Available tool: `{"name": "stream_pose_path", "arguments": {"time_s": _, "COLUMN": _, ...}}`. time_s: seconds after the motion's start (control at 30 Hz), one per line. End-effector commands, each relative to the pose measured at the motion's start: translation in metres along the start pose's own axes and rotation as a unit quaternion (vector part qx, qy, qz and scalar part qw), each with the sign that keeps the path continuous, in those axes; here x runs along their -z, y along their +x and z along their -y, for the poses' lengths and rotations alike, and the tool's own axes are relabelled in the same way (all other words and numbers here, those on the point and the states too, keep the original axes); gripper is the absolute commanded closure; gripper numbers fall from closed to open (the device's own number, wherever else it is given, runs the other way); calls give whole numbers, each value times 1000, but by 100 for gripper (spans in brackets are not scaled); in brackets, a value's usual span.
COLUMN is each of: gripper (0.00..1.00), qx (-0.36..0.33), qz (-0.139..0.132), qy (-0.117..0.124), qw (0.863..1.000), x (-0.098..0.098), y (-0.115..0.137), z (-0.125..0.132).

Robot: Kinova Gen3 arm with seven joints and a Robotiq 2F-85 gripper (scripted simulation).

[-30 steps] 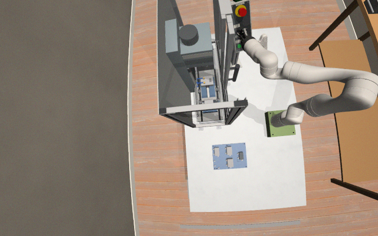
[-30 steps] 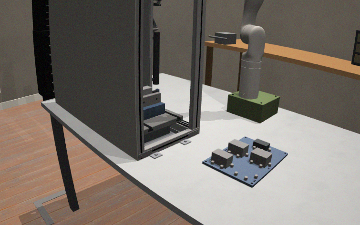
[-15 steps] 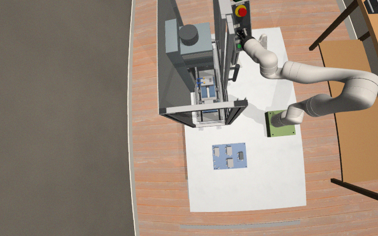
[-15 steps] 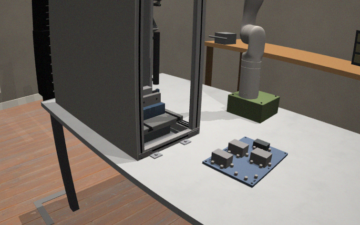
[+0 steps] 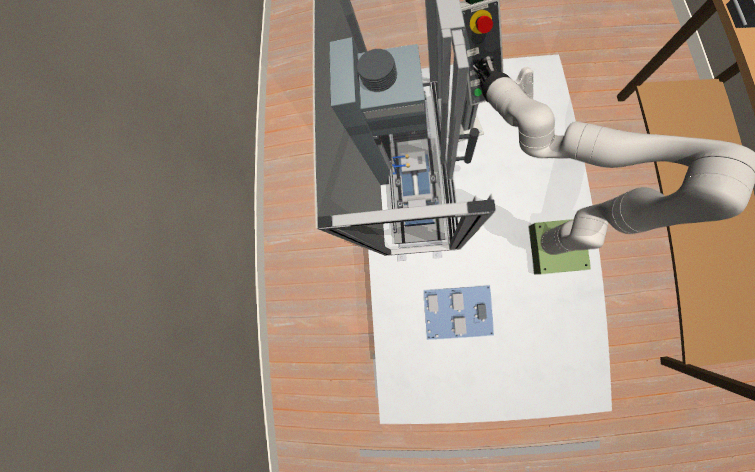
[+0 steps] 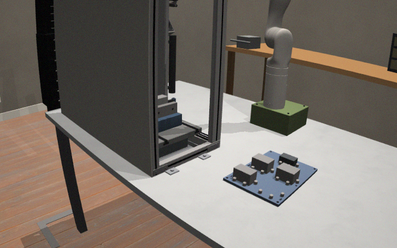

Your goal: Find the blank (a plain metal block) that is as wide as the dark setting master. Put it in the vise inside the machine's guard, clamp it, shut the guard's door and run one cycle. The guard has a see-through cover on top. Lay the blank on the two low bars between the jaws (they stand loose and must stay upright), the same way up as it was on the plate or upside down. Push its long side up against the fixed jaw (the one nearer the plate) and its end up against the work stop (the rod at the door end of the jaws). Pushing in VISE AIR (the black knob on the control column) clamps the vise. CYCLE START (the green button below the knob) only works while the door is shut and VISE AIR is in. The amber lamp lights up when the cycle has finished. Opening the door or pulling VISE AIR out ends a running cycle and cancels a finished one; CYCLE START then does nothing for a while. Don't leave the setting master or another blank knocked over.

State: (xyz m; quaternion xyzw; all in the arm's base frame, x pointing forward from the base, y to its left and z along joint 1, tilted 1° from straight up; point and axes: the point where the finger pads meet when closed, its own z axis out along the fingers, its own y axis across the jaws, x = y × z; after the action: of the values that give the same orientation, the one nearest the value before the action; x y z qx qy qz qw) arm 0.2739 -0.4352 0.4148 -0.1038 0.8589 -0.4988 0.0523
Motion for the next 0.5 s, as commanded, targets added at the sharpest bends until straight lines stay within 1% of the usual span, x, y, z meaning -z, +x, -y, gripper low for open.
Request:
{"name": "stream_pose_path", "arguments": {"time_s": 0.0, "gripper": 90, "qx": -4, "qz": -1, "qy": 3, "qw": 1000, "x": -2, "y": 1, "z": 4}}
{"name": "stream_pose_path", "arguments": {"time_s": 0.13, "gripper": 90, "qx": -1, "qz": 0, "qy": 1, "qw": 1000, "x": 0, "y": 0, "z": 1}}
{"name": "stream_pose_path", "arguments": {"time_s": 0.47, "gripper": 90, "qx": -4, "qz": -1, "qy": 3, "qw": 1000, "x": -3, "y": 1, "z": 4}}
